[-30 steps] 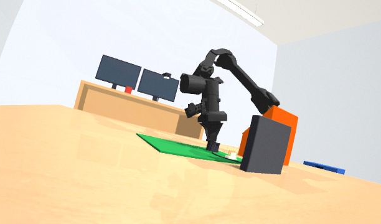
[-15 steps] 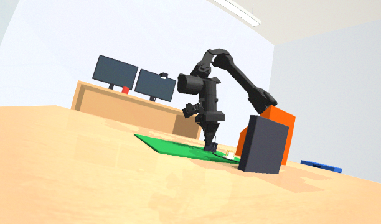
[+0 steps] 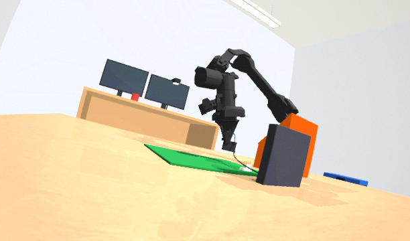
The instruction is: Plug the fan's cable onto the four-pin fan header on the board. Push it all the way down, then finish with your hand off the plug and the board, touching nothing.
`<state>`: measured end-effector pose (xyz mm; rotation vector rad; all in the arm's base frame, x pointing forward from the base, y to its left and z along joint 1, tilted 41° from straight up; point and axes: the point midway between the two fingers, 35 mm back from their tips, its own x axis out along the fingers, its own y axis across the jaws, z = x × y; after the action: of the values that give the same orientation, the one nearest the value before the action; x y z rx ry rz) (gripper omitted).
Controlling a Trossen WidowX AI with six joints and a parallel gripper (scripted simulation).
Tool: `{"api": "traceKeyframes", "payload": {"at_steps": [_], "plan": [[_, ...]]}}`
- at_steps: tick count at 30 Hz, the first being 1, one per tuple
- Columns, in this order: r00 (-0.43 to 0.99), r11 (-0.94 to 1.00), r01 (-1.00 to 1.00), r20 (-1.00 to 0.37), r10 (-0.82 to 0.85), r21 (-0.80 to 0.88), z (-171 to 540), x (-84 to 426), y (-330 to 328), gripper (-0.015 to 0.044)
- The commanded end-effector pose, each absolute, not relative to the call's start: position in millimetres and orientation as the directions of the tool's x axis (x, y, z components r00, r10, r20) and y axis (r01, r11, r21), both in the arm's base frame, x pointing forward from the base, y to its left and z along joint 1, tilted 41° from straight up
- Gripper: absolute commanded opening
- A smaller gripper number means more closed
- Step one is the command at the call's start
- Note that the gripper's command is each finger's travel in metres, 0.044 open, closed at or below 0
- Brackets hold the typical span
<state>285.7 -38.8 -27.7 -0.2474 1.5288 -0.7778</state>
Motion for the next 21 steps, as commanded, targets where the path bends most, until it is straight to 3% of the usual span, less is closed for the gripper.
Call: {"api": "traceKeyframes", "payload": {"at_steps": [1,21], "plan": [[-0.135,0.744,0.305,-0.801,-0.584,-0.594,-15.5,285.4,-28.3,0.0000],[-0.135,0.749,0.280,-0.797,-0.589,-0.601,20.0,277.6,2.1,0.0000]]}}
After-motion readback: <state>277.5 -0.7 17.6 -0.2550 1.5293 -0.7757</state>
